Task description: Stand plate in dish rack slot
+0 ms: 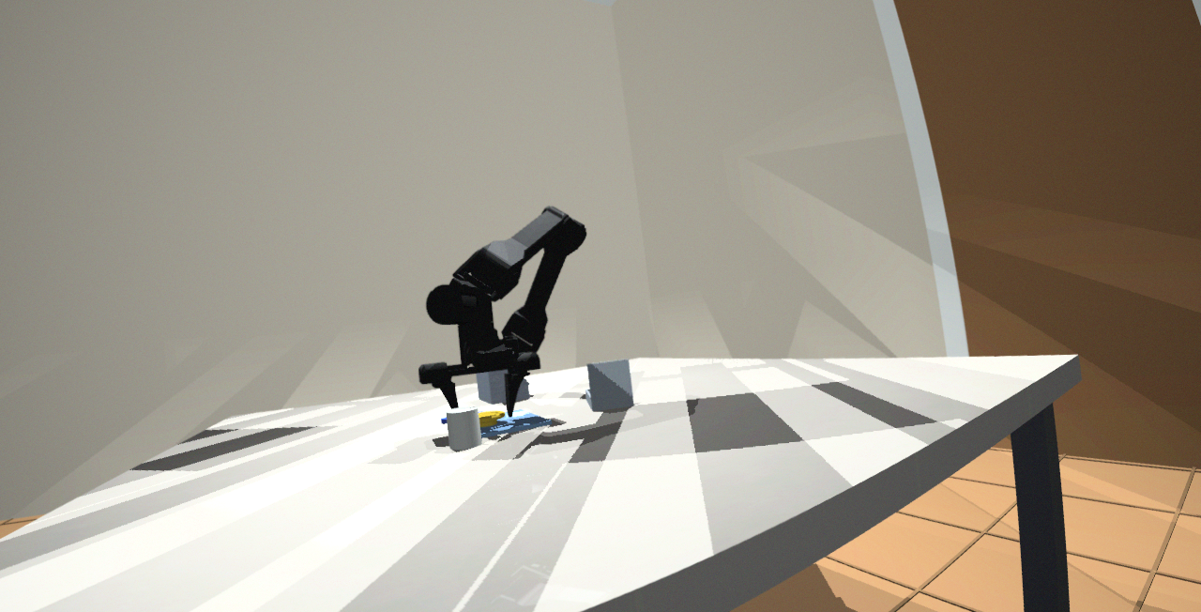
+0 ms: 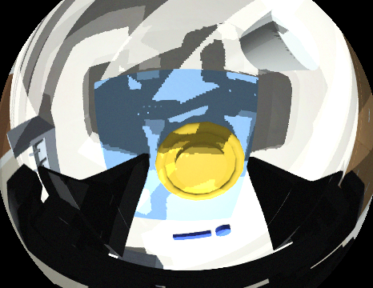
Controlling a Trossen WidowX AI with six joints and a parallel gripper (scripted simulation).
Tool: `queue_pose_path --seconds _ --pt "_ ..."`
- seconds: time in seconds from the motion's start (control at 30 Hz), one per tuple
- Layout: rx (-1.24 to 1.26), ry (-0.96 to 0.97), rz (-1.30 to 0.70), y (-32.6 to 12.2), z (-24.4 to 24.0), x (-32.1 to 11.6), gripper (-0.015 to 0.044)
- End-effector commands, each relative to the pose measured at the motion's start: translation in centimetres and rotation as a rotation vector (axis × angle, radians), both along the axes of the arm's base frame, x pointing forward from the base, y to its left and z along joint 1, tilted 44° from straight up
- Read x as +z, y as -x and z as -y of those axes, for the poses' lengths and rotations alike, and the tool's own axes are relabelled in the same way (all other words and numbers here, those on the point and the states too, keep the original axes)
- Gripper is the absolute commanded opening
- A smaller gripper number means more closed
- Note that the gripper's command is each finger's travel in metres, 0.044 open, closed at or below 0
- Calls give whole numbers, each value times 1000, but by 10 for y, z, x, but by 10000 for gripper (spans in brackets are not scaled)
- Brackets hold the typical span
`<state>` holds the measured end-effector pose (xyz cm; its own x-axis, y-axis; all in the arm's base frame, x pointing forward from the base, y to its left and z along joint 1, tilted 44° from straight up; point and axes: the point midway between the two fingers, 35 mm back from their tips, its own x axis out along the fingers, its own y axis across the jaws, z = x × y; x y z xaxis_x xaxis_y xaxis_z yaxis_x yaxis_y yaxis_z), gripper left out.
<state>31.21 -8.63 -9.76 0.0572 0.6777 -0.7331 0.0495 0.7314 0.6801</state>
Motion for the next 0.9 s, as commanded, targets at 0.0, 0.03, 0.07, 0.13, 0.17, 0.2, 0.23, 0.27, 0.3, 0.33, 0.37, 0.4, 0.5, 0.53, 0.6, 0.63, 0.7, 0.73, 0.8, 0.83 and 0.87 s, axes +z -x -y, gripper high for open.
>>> queue_pose_path --seconds 0.0,0.03,0.07,0.13,0.17,0.2,0.23,0.27,0.3,0.33,0.37,0.4,0.5,0.53,0.6,0.63,0.7,0.73,0.8,0.83,0.87 --pt "-2 -6 -6 1 -3 -3 355" --pt "-2 -6 -6 1 -3 -3 355" --pt "-2 -6 -6 1 -3 -3 355" --pt "-2 -6 -6 1 -3 -3 355" --pt "-2 -6 -6 1 -3 -3 355" --pt "-2 -6 -6 1 -3 -3 348" --pt "-2 -6 -6 1 -3 -3 342" --pt "-2 -6 -6 1 -3 -3 335" --pt "-2 -6 -6 1 -3 -3 328" --pt "-2 -6 -6 1 -3 -3 322" --pt "-2 -6 -6 1 -3 -3 315" --pt "-2 -6 -6 1 -3 -3 308" --pt "-2 -6 -6 1 -3 -3 288" --pt "-2 -6 -6 1 -3 -3 282" --pt "-2 -6 -6 1 -2 -2 229" --pt "-2 -5 -6 0 0 -1 203" --pt "-3 -4 -6 -1 7 5 150" --pt "-3 -3 -6 -2 11 8 124" --pt "-3 -1 -6 -3 19 15 72" --pt "-3 -1 -6 -3 23 19 45" --pt "-4 0 -6 -3 26 22 19"
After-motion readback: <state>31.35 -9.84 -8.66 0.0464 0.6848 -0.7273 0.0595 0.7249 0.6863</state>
